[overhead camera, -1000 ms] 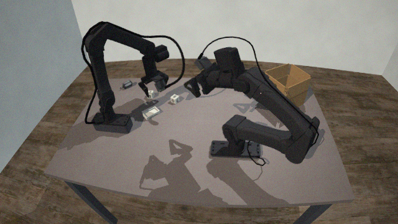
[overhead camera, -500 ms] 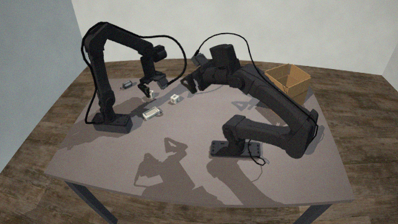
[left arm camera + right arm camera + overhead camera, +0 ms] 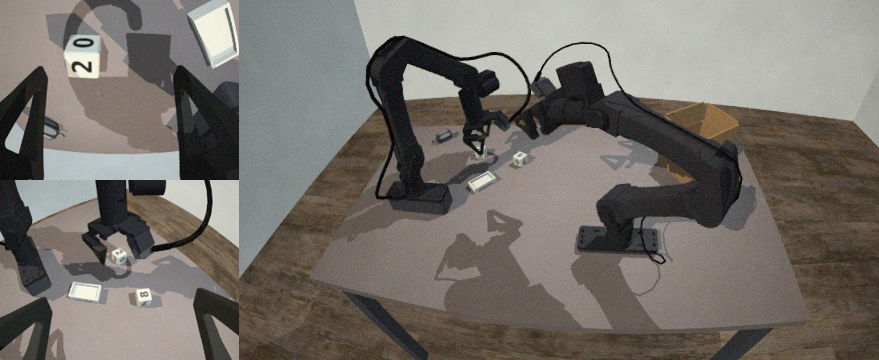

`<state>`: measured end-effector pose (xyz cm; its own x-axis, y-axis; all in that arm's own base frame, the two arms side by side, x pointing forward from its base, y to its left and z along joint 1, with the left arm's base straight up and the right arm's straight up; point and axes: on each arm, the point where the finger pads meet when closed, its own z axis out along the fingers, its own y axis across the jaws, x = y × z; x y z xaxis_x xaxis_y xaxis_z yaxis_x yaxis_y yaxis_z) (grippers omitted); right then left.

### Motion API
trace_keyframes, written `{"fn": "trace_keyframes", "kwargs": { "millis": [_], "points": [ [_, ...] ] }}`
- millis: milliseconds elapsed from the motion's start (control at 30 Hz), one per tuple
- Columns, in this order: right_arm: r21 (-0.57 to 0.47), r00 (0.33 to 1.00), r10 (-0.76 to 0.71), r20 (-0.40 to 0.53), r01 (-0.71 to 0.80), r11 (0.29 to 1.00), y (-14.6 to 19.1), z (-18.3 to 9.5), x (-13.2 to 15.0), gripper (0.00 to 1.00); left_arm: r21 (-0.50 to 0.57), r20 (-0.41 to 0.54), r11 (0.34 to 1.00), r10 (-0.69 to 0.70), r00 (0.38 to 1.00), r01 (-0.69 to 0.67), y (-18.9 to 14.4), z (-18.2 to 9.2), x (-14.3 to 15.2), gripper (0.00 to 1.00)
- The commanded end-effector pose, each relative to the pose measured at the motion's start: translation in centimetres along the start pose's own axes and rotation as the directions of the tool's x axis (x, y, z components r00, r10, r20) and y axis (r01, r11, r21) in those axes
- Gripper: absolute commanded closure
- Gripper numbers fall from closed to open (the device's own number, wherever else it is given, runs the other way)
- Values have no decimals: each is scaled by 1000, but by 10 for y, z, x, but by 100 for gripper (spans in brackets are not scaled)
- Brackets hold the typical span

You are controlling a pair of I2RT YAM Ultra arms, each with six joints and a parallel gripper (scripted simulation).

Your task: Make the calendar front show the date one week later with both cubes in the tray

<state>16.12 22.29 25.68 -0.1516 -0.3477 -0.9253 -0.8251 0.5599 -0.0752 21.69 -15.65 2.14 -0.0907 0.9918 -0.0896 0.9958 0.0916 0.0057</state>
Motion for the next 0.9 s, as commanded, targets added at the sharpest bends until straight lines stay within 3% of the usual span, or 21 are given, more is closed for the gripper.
{"fn": "trace_keyframes", "kwargs": {
  "millis": [0,167,367,467,600,867],
  "points": [
    [13,999,7,42,-8,1000,-4,9,-22,0,-67,22,968,-239,971,240,14,-7,5,0],
    [13,999,8,37,-9,1000,-4,24,-26,0,-87,40,895,-436,899,437,24,-10,10,0],
    [14,999,9,33,-9,1000,-5,39,-29,0,-102,58,755,-646,761,648,35,-12,18,0],
    [13,999,8,35,-9,1000,-5,41,-30,0,-103,60,729,-674,736,677,35,-11,18,0],
    [15,1000,9,30,-10,1000,-5,52,-31,0,-110,63,573,-812,581,812,41,-12,29,0],
    [15,1000,9,25,-10,1000,-5,68,-32,0,-124,69,267,-958,277,956,48,-11,44,0]
  ]
}}
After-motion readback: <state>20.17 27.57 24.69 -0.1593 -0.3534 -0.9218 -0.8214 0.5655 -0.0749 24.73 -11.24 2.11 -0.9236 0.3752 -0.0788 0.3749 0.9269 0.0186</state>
